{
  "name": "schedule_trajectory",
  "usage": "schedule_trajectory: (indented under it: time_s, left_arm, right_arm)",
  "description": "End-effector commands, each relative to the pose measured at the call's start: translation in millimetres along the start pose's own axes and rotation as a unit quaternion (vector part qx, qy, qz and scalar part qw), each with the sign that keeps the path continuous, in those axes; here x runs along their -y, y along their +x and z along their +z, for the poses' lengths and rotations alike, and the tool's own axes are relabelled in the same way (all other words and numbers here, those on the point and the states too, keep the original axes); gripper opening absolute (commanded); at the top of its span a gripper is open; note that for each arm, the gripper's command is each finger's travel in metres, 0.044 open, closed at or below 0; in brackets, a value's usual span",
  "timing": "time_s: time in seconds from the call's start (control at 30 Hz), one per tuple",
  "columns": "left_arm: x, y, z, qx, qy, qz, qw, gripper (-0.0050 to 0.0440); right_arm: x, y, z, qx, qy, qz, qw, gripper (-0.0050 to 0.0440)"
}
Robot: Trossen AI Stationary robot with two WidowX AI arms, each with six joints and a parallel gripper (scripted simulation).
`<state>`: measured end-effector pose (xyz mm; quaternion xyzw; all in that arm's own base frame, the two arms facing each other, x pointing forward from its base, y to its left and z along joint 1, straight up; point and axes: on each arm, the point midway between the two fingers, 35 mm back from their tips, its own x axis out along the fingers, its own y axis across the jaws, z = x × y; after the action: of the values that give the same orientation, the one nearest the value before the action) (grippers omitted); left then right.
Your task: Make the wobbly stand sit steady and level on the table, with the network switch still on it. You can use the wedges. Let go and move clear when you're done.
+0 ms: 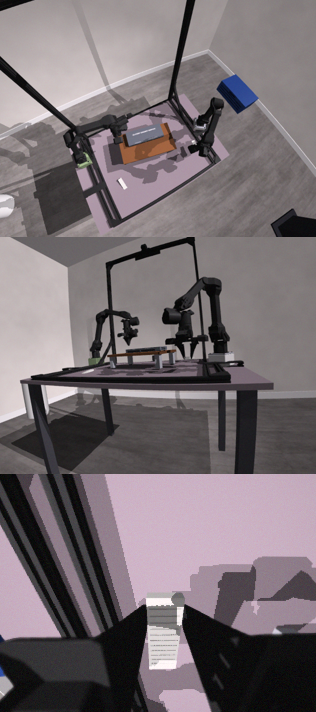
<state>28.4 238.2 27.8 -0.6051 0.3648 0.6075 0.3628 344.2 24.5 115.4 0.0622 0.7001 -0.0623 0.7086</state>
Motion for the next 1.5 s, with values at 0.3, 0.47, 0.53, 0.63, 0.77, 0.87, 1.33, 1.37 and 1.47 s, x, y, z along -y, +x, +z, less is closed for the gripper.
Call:
schedule_trajectory:
  time_s: [0.3,0.47,0.53,0.63,0.77,0.87,1.33,1.37,1.47]
  left_arm:
    - [7,-6,11,0.022,0.025,-0.014,0.999,0.0000]
    - [43,-46,63,0.131,0.047,-0.083,0.987,0.0000]
    - [56,-67,82,0.175,0.055,-0.108,0.977,0.0000]
    - [74,-102,107,0.241,0.066,-0.144,0.957,0.0000]
    - [74,-102,107,0.241,0.066,-0.144,0.957,0.0000]
    - [71,-104,102,0.239,0.063,-0.144,0.958,0.0000]
    - [108,-232,156,0.430,0.091,-0.237,0.866,0.0000]
    - [108,-232,156,0.430,0.091,-0.237,0.866,0.0000]
    - [108,-245,155,0.446,0.090,-0.245,0.856,0.0000]
  right_arm:
    - [0,0,0,0.000,0.000,0.000,1.000,0.0000]
    - [0,0,0,0.000,0.000,0.000,1.000,0.0000]
    - [0,0,0,0.000,0.000,0.000,1.000,0.0000]
    - [0,0,0,0.000,0.000,0.000,1.000,0.0000]
    - [0,0,0,0.000,0.000,0.000,1.000,0.0000]
    - [0,0,0,0.000,0.000,0.000,1.000,0.0000]
    - [0,0,0,0.000,0.000,0.000,1.000,0.0000]
    - [0,0,0,0.000,0.000,0.000,1.000,0.0000]
    - [0,0,0,0.000,0.000,0.000,1.000,0.0000]
